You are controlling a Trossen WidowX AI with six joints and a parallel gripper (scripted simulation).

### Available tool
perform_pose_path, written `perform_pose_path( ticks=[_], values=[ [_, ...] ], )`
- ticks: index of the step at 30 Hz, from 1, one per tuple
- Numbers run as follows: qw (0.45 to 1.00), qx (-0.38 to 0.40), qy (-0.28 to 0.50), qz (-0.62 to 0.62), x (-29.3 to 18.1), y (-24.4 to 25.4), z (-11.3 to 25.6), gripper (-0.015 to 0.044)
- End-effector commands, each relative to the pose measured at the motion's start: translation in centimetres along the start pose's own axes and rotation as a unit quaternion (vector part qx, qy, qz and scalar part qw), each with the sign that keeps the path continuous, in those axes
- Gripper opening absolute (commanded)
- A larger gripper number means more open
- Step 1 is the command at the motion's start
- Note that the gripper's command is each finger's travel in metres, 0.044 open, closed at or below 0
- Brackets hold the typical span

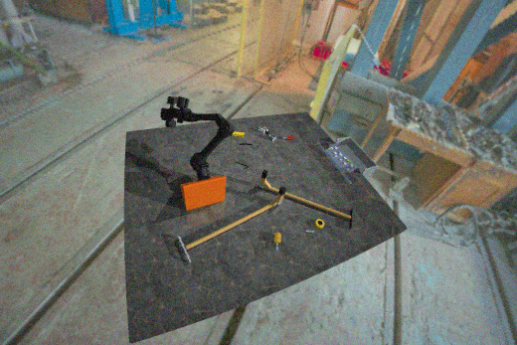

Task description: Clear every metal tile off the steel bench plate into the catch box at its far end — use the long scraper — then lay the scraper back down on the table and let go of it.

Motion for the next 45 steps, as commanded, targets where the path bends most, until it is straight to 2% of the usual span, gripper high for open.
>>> perform_pose_path(
  ticks=[1,35,45],
  values=[
    [1.0,-0.002,-0.002,0.0,0.3,-0.9,0.4,0.044],
    [0.999,0.026,-0.02,-0.011,1.4,-5.2,2.4,0.044],
    [1.0,0.022,0.004,-0.001,1.1,-4.7,1.6,0.044]
  ],
)
Point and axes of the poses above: the point midway between the two fingers, 35 mm back from their tips, its own z axis back along the fingers, its own y axis across the jaws, x = y × z, the point moved 3 cm from there along z, back along the fingers, and after that the axes turned 13 degrees about -z, right-handed, at the moved point
